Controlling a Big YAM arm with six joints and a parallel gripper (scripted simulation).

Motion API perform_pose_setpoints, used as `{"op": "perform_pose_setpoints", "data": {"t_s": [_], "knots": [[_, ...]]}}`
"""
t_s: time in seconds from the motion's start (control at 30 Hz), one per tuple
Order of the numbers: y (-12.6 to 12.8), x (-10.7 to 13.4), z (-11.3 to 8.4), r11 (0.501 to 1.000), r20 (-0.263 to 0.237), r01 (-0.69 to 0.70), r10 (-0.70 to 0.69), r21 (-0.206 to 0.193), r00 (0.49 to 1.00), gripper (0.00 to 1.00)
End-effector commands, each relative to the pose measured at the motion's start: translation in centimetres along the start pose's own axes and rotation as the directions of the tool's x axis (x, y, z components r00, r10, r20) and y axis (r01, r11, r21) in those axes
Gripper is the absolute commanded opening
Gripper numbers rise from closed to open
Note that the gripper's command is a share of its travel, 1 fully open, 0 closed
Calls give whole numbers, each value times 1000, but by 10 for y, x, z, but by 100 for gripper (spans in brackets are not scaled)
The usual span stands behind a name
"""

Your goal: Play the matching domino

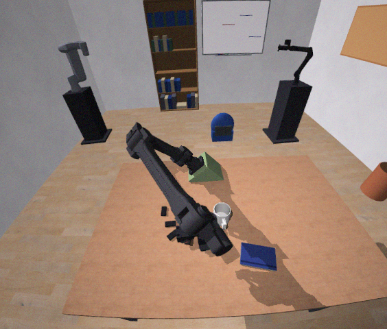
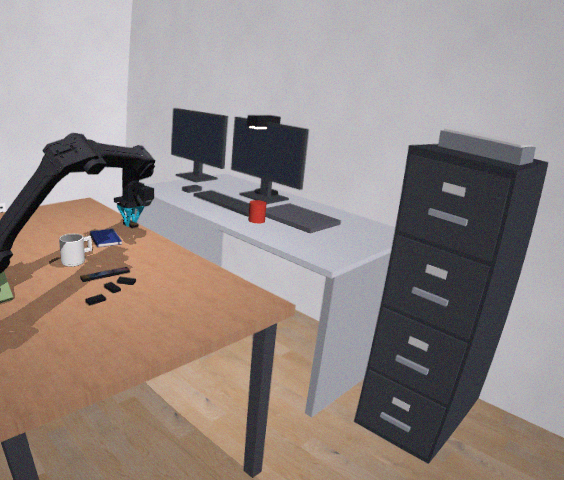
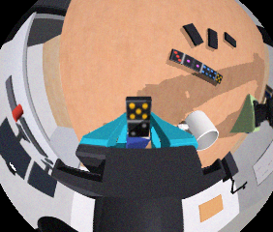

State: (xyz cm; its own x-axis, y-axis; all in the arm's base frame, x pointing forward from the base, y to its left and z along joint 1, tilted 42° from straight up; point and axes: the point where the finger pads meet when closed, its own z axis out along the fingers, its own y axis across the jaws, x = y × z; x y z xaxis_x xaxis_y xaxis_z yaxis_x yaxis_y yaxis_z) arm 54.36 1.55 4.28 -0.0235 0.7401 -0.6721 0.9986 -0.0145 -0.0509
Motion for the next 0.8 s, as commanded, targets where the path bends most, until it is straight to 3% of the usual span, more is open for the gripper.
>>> {"op": "perform_pose_setpoints", "data": {"t_s": [0.0, 0.03, 0.07, 0.2, 0.37, 0.6, 0.63, 0.77], "knots": [[19, 0, -46, 996, -19, -32, 31, -85, 999, 22], [19, 0, -46, 996, -19, -32, 31, -85, 999, 22], [-3, -1, -9, 999, -3, 40, -40, -18, 999, 22], [-24, -4, -25, 977, -3, 206, -206, -49, 978, 22], [-50, -9, -45, 910, 4, 404, -406, -88, 914, 22], [-50, -9, -45, 910, 4, 404, -406, -88, 914, 22], [-61, -16, -24, 921, -5, 387, -388, -30, 922, 22], [-85, -16, -33, 830, -2, 555, -556, -55, 831, 22]]}}
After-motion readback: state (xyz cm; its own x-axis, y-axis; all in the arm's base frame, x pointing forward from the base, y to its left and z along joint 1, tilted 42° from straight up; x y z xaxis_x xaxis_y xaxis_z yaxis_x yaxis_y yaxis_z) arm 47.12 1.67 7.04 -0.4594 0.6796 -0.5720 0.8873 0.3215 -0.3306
